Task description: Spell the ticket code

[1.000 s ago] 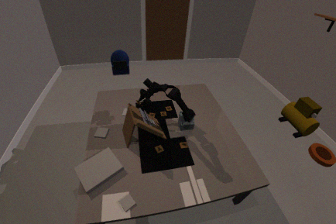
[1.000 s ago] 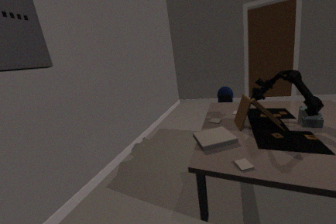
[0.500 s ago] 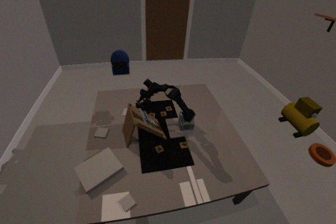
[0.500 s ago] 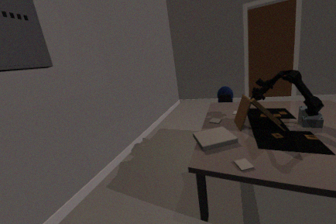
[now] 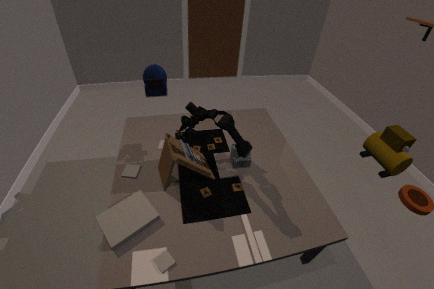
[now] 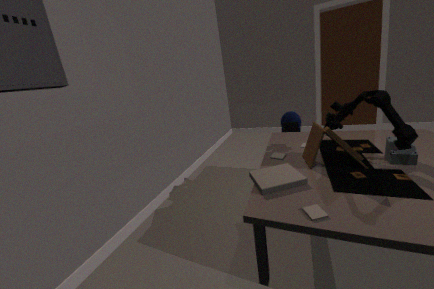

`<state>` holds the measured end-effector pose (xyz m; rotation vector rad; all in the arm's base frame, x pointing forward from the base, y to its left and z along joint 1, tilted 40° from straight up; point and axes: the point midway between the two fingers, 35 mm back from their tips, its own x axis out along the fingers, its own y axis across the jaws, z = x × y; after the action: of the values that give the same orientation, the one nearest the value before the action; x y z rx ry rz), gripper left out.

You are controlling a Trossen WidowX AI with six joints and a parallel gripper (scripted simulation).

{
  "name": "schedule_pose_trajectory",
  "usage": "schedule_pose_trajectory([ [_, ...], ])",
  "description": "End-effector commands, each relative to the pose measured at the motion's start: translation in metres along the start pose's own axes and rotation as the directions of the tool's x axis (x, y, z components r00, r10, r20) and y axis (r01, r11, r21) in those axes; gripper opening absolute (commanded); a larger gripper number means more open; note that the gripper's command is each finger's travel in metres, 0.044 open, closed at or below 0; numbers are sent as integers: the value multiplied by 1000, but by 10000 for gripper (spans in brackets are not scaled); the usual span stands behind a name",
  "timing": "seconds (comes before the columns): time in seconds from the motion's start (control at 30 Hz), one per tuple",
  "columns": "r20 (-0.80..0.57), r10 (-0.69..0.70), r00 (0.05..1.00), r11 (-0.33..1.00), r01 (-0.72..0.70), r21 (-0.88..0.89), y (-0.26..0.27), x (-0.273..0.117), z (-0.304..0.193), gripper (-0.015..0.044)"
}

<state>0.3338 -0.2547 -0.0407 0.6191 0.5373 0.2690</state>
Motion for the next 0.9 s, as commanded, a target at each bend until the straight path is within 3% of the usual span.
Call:
schedule_pose_trajectory([
  [0.0,1,-5,1000,1000,5,-4,3,-1,3,0],
  [0.87,1,-5,1000,1000,5,-3,16,-1,2,0],
])
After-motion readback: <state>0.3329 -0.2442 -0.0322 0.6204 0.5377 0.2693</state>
